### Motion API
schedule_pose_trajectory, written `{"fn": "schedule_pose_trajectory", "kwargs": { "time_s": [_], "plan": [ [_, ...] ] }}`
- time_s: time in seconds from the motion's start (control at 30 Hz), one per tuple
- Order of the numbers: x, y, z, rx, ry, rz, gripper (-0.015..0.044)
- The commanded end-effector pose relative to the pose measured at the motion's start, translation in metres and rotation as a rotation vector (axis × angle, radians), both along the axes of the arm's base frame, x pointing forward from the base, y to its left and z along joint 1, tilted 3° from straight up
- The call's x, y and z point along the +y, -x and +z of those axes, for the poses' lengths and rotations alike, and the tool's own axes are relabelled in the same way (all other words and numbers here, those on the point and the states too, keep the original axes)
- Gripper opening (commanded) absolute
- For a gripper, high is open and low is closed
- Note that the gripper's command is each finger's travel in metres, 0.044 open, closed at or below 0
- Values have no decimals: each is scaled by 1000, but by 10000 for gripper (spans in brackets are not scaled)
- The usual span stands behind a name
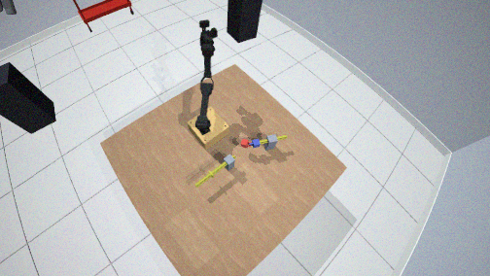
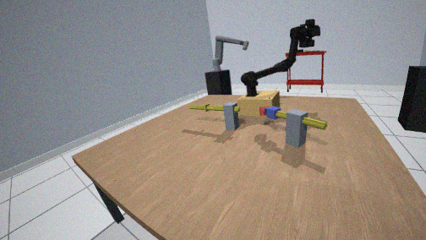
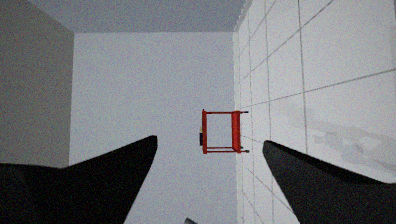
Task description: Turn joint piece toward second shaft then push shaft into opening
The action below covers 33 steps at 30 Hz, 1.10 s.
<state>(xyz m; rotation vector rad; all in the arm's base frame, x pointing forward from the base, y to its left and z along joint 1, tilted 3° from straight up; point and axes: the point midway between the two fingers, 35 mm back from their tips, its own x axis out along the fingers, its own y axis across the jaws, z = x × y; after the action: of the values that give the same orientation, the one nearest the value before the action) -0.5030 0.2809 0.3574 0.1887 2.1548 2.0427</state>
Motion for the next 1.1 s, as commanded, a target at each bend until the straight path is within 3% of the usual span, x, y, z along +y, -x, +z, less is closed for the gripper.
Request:
{"fn": "schedule_pose_trajectory", "kwargs": {
  "time_s": [0.0, 0.17, 0.53, 1.07],
  "plan": [
    [0, 0, 0, 0, 0, 0, 426],
    [-8, -1, 14, 38, -8, 9, 440],
    [-74, -24, 116, 337, -25, 92, 440],
    [-179, -108, 242, 783, -3, 302, 440]
  ]
}}
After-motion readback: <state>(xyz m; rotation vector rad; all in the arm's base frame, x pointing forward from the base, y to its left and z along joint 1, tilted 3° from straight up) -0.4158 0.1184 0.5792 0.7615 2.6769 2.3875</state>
